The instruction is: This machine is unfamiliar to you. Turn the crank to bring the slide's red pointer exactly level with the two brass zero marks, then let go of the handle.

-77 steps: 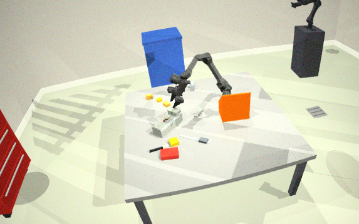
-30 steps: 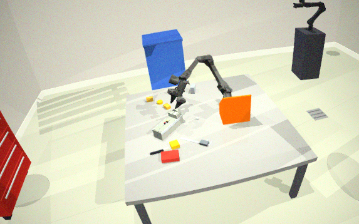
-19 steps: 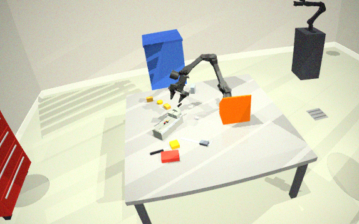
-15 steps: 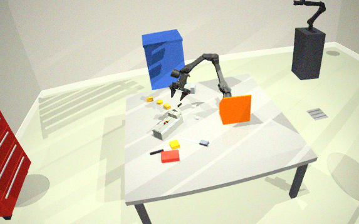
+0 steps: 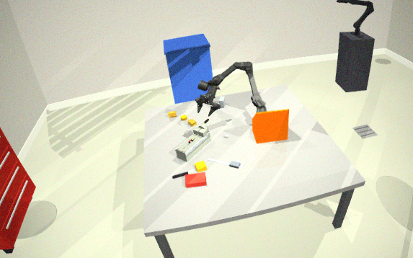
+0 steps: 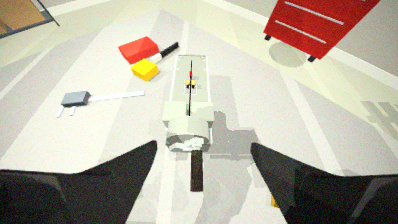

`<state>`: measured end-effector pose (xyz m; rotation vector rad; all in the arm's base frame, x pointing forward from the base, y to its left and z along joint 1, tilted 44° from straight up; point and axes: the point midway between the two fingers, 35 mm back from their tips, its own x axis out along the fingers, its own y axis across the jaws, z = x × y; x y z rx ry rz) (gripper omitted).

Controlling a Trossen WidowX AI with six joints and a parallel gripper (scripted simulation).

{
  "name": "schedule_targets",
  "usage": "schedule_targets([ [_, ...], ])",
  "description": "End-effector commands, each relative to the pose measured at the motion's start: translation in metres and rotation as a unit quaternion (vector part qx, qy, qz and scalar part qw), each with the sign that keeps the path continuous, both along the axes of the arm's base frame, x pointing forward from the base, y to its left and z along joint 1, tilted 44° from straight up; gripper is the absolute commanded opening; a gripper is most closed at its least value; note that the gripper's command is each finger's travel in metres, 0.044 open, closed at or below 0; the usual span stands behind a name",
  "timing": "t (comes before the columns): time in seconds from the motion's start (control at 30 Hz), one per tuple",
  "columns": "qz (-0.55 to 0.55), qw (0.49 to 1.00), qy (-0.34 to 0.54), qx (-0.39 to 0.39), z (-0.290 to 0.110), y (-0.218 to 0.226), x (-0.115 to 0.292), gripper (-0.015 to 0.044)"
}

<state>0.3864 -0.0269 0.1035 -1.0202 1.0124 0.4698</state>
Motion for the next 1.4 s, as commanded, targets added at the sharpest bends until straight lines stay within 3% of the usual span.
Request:
schedule_targets([
  [0.0,0.003,1.000,0.008,0.000,-0.020,-0.015,-0.003,0.0440],
  [1.37,0.003,1.000,0.008,-0.002,-0.062,-0.056,-0.003,0.0440],
])
